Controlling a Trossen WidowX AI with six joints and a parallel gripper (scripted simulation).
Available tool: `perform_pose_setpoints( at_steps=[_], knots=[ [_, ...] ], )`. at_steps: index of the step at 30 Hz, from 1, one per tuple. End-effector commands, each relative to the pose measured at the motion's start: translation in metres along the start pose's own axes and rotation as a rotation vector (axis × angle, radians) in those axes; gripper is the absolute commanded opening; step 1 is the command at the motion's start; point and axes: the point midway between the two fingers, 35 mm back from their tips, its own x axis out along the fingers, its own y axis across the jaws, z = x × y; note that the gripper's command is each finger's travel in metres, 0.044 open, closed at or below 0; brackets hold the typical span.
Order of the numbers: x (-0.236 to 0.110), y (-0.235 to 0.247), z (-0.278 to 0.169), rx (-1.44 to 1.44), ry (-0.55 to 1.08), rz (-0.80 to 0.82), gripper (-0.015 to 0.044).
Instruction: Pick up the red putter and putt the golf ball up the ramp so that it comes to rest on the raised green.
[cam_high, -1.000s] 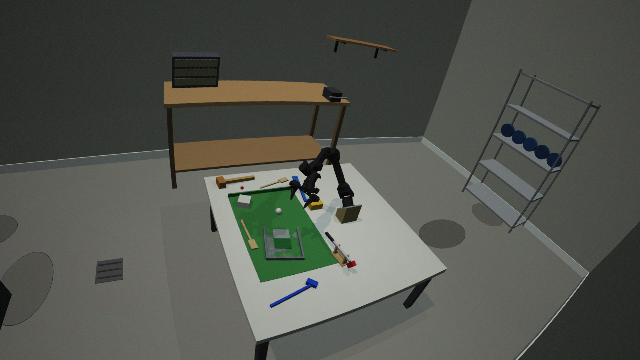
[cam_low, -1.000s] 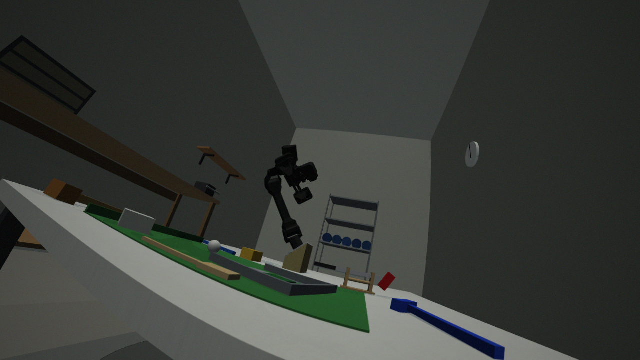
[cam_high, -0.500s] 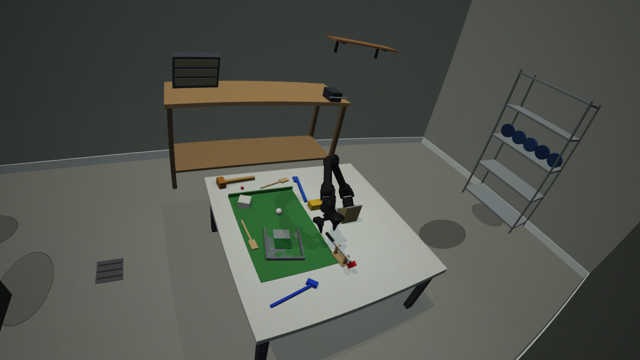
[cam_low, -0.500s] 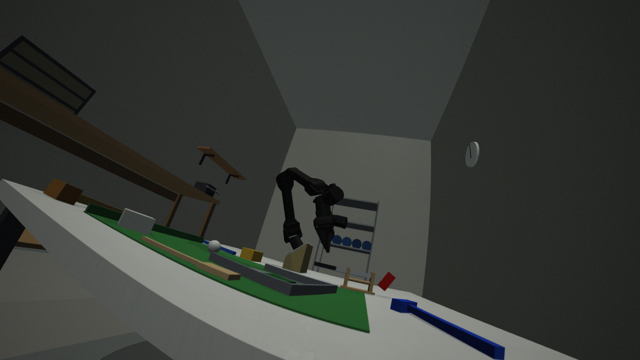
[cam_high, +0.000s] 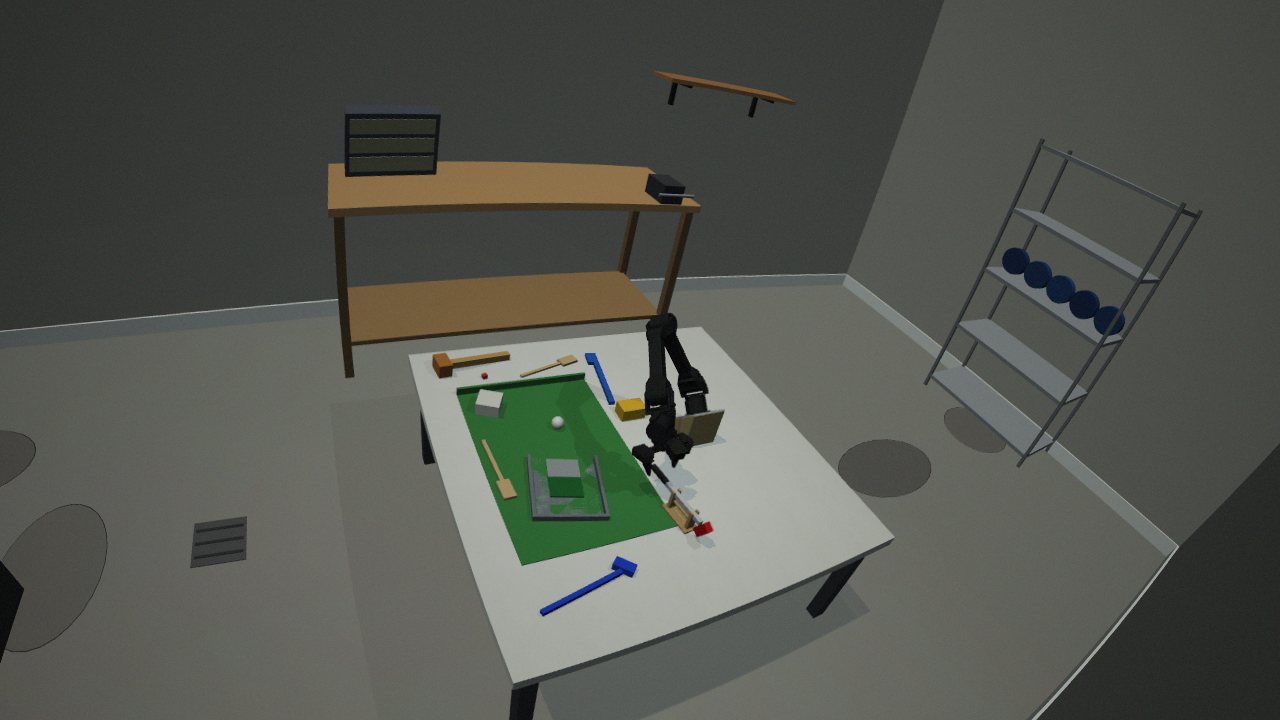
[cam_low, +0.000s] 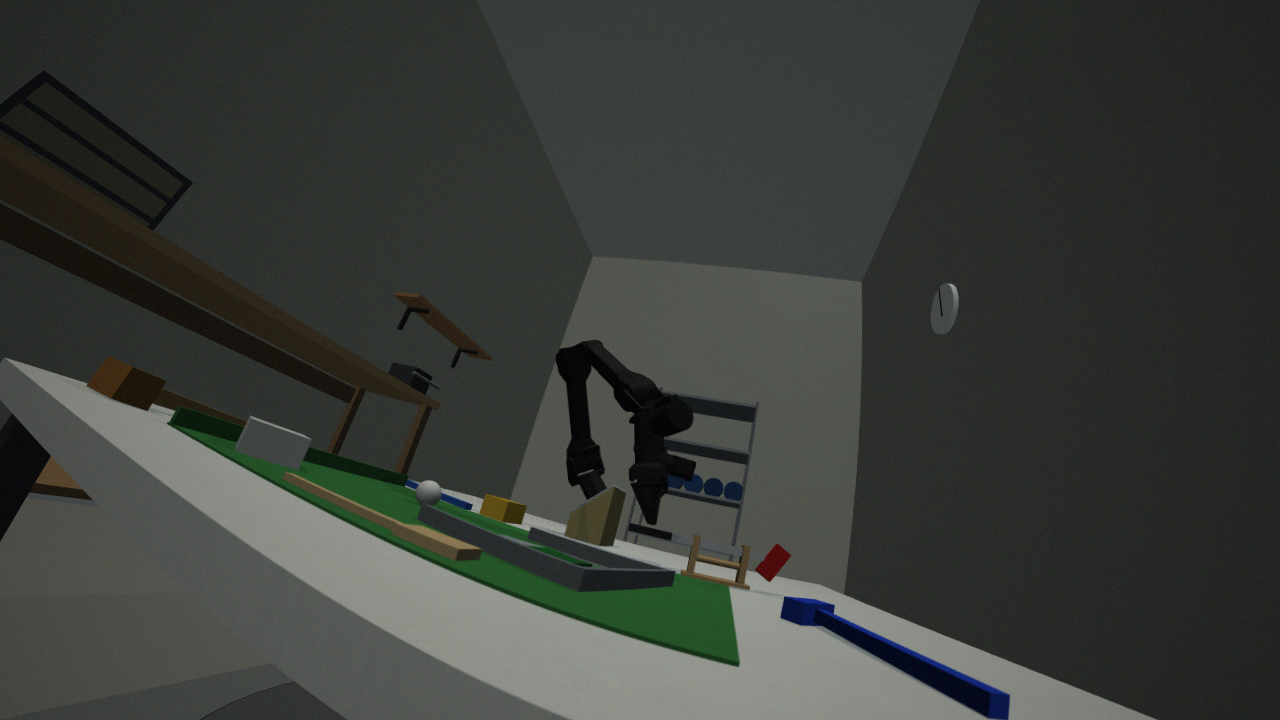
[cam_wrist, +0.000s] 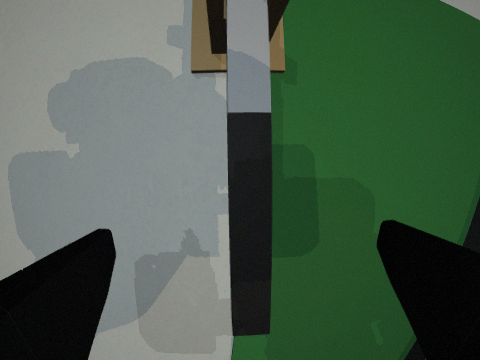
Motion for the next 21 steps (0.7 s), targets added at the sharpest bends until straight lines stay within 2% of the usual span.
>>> perform_pose_setpoints(
  at_steps=[1,4,21],
  knots=[
    [0.009,0.000,-0.004,-0.003,0.005,-0.002,0.0440],
    [0.023,0.000,-0.008,-0.003,0.006,-0.002,0.0440],
    [0.040,0.000,-0.013,-0.003,0.007,-0.002,0.0440]
  ],
)
